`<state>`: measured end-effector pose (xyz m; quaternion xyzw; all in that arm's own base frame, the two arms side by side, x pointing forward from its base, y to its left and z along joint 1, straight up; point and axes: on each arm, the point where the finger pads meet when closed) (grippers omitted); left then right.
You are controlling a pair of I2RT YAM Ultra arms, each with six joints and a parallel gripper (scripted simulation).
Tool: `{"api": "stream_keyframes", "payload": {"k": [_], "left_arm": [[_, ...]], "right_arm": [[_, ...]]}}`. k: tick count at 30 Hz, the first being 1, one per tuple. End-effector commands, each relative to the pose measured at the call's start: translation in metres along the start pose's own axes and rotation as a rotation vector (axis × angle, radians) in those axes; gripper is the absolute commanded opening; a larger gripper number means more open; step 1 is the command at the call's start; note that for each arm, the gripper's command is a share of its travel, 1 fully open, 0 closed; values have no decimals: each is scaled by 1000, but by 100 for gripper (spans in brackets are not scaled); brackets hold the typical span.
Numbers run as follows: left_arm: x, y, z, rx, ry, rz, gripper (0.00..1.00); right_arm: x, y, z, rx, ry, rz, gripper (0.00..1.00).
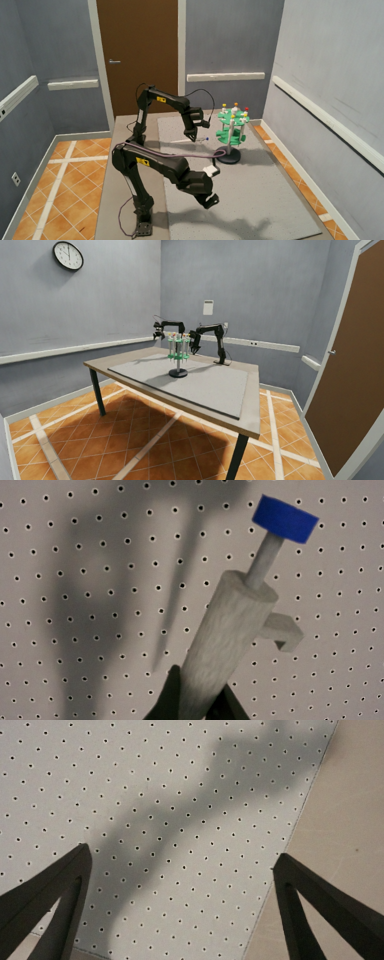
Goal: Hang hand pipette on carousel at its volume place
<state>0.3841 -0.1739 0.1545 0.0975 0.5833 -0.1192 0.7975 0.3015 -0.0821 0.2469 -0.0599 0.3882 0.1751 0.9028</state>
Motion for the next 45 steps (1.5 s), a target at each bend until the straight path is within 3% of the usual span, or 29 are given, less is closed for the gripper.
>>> {"api": "stream_keyframes", "payload": {"k": [1, 10, 15, 22, 24, 28, 32, 38, 39, 45], "left_arm": [[-20, -2, 29, 7, -201, 5, 12], [-27, 2, 40, -5, -250, 10, 12], [-39, -1, 45, 5, -426, 13, 12], [-47, 3, 52, -4, -505, 21, 12], [-61, 2, 63, -8, -543, 16, 12], [-50, 0, 54, 1, -541, 19, 12], [-60, 0, 63, 2, -688, 22, 12], [-68, 4, 70, -7, -766, 32, 12], [-85, 4, 81, -12, -806, 26, 12], [-77, 3, 81, -10, -790, 28, 12]], "right_arm": [[-3, -4, 6, -10, -28, -6, 100], [-3, -4, 6, -10, -28, -6, 100], [-3, -4, 6, -10, -28, -6, 100], [-3, -4, 6, -10, -28, -6, 100], [-3, -4, 6, -10, -28, -6, 100], [-3, -4, 6, -10, -28, -6, 100], [-3, -4, 6, -10, -28, -6, 100], [-3, -4, 6, -10, -28, -6, 100], [-3, -4, 6, -10, -28, -6, 100], [-3, -4, 6, -10, -28, -6, 100]]}}
Point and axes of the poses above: on each arm, the point where the finger pads meet when closed, its own x axis out along the fingers, its own y axis across the jaws, z = x × y, and after that the axes turned 2 degrees about x, right-handed
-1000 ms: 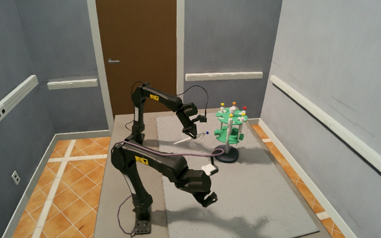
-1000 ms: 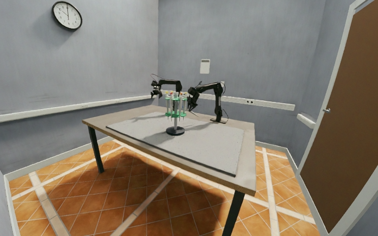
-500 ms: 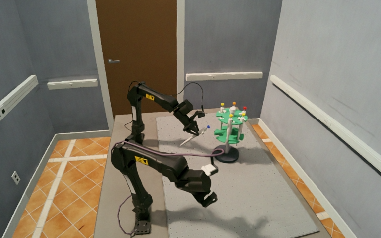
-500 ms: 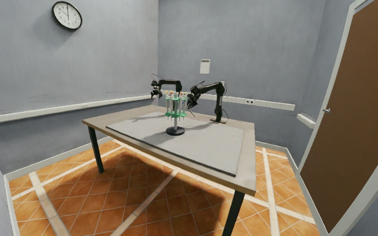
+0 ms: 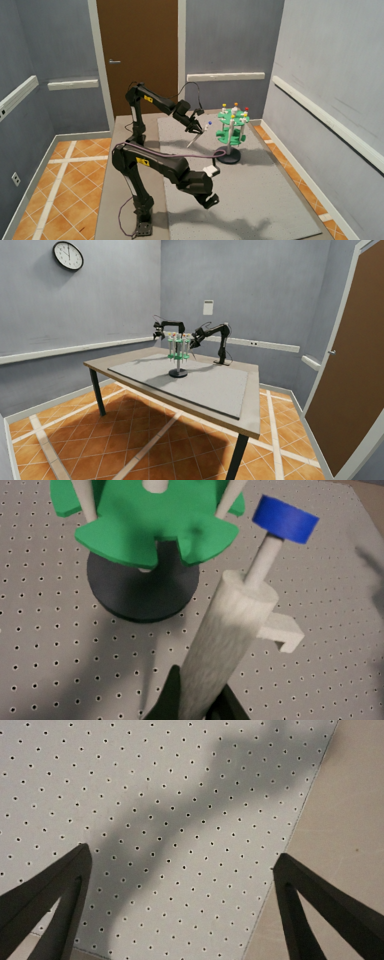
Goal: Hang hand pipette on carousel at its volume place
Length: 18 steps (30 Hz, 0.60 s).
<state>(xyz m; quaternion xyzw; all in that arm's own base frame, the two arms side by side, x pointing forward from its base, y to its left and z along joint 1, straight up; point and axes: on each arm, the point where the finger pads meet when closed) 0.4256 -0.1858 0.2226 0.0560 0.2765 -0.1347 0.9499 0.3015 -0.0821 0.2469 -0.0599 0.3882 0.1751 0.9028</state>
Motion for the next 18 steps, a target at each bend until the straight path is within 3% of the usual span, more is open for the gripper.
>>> {"api": "stream_keyframes", "payload": {"k": [1, 2, 4, 6, 10, 12, 13, 18], "left_arm": [[-7, 1, 31, -4, -96, 7, 12], [-8, 0, 20, 2, -109, 6, 12], [-9, -2, 27, 4, -182, 4, 12], [-9, -2, 27, 4, -182, 4, 12], [-12, 0, 40, 1, -328, 13, 12], [-2, 1, 37, 4, -308, 18, 12], [-8, 1, 54, -3, -344, 17, 12], [-8, 1, 55, -3, -345, 16, 12]], "right_arm": [[-3, -4, 6, -10, -28, -6, 100], [-3, -4, 6, -10, -28, -6, 100], [-3, -4, 6, -10, -28, -6, 100], [-3, -4, 6, -10, -28, -6, 100], [-3, -4, 6, -10, -28, -6, 100], [-3, -4, 6, -10, -28, -6, 100], [-3, -4, 6, -10, -28, -6, 100], [-3, -4, 6, -10, -28, -6, 100]]}}
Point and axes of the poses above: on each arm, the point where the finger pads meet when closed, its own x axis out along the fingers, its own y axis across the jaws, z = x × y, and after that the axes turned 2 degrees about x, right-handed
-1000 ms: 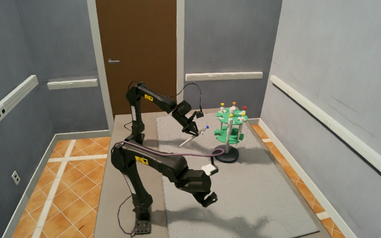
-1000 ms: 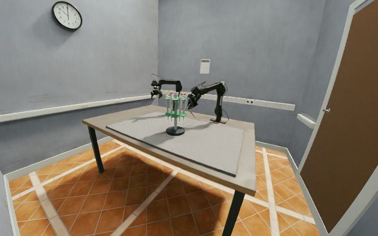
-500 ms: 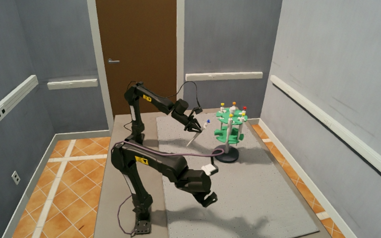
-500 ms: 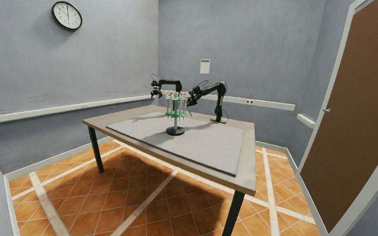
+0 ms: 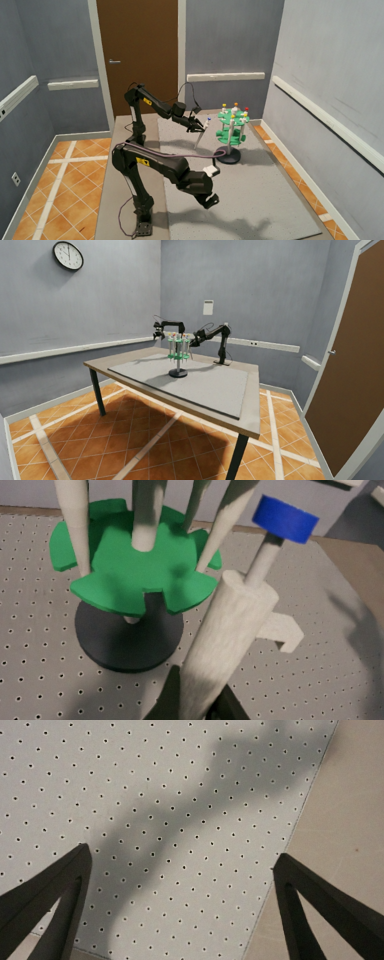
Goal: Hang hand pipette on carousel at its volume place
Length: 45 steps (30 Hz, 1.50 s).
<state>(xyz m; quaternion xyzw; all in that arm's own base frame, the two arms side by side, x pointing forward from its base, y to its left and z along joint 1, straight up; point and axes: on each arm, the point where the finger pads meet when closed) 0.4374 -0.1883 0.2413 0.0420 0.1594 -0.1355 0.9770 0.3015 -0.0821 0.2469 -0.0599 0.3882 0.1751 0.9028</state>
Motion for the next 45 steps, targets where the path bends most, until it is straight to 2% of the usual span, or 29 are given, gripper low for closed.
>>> {"api": "stream_keyframes", "payload": {"k": [1, 5, 6, 12, 13, 14, 44, 45], "left_arm": [[0, -1, 33, -5, -103, 5, 12], [0, -1, 33, -5, -102, 5, 12], [4, -1, 14, 5, -93, 8, 12], [6, 4, 34, 2, -312, 22, 12], [6, 5, 37, 2, -317, 21, 12], [4, 5, 59, -6, -359, 21, 12], [0, 1, 52, -9, -343, 10, 12], [3, 2, 60, -5, -359, 15, 12]], "right_arm": [[-3, -4, 6, -10, -28, -6, 100], [-3, -4, 6, -10, -28, -6, 100], [-3, -4, 6, -10, -28, -6, 100], [-3, -4, 6, -10, -28, -6, 100], [-3, -4, 6, -10, -28, -6, 100], [-3, -4, 6, -10, -28, -6, 100], [-3, -4, 6, -10, -28, -6, 100], [-3, -4, 6, -10, -28, -6, 100]]}}
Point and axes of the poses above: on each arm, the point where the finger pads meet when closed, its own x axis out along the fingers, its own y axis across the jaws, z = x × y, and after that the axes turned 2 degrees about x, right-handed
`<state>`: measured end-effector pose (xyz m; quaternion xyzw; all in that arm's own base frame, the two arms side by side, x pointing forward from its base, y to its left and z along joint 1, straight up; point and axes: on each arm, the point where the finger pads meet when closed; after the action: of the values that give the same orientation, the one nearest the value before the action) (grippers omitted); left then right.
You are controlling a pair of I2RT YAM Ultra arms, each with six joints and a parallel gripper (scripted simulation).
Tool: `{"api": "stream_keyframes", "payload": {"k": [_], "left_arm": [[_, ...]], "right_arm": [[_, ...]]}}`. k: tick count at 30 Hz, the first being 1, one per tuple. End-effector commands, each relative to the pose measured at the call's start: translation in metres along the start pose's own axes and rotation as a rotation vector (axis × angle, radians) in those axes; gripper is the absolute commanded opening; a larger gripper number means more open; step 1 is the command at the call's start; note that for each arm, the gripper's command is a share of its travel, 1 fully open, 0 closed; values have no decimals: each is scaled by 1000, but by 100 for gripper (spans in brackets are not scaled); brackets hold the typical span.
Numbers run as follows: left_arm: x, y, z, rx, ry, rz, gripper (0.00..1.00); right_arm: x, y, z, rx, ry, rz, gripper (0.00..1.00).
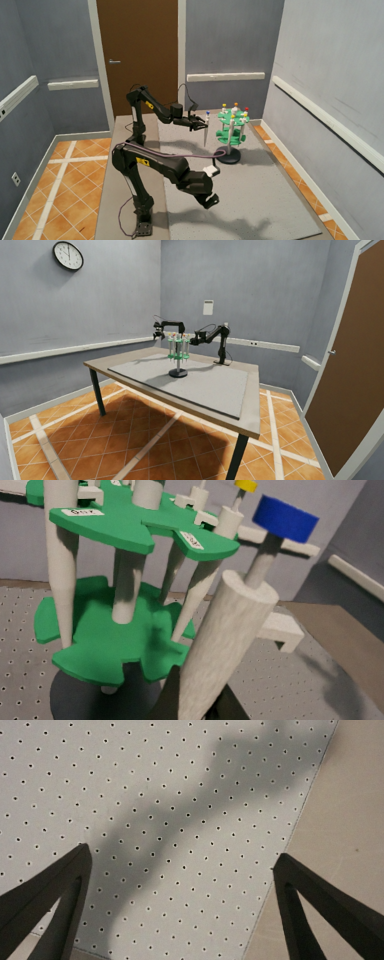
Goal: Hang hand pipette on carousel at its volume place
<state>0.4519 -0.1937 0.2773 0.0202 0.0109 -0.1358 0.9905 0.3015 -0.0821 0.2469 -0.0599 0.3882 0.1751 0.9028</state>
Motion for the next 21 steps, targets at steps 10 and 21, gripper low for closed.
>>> {"api": "stream_keyframes", "payload": {"k": [10, 21], "left_arm": [[0, 6, 42, -5, -67, 7, 12], [0, 6, 44, -7, -76, 7, 12]], "right_arm": [[-3, -4, 6, -10, -28, -6, 100], [-3, -4, 6, -10, -28, -6, 100]]}}
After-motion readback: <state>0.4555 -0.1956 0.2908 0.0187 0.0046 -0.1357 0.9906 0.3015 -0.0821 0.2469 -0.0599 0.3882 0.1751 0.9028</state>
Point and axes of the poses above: on each arm, the point where the finger pads meet when closed, its own x axis out along the fingers, its own y axis across the jaws, z = x × y, and after that the axes turned 2 degrees about x, right-handed
